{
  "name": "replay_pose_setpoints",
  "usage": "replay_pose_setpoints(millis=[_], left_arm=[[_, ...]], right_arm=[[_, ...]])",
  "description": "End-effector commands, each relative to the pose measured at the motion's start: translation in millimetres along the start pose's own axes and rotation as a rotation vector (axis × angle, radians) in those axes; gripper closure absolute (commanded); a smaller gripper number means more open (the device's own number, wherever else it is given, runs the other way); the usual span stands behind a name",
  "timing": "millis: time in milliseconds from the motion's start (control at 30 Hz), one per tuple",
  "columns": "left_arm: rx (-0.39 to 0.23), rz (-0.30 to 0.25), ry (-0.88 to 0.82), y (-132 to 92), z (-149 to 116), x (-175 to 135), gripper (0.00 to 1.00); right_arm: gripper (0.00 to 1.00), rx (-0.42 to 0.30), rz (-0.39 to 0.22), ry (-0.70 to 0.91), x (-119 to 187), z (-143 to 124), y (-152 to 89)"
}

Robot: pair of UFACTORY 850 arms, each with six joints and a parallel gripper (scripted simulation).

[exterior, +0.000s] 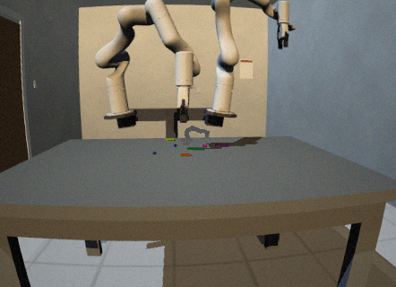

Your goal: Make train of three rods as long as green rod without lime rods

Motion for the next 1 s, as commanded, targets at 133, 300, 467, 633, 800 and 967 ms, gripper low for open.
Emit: replay_pose_setpoints(millis=[133,300,467,633,800,967], left_arm=[[0.002,0.000,0.000,-1,0,0,0.00],[0.002,0.000,0.000,-1,0,0,0.00],[0.002,0.000,0.000,-1,0,0,0.00],[0.002,0.000,0.000,-1,0,0,0.00],[0.002,0.000,0.000,-1,0,0,0.00],[0.002,0.000,0.000,-1,0,0,0.00]], right_arm=[[0.00,0.010,0.016,-0.288,1,1,8],[0.00,0.010,0.016,-0.379,1,1,11],[0.00,0.012,0.015,-0.567,1,1,18],[0.00,0.013,0.014,-0.720,1,1,23],[0.00,0.014,0.013,-0.871,1,1,28],[0.00,0.015,0.012,-1.002,1,1,33]])
Point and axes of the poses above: on each arm, the point where the finger pads meet when closed, its own y axis out along the fingers, its own x axis across the jaws, z = x × y, the point moved 2 cm from there along -y, back along the fingers, and after that the axes turned 4 degrees about y, right-handed, at the moved point
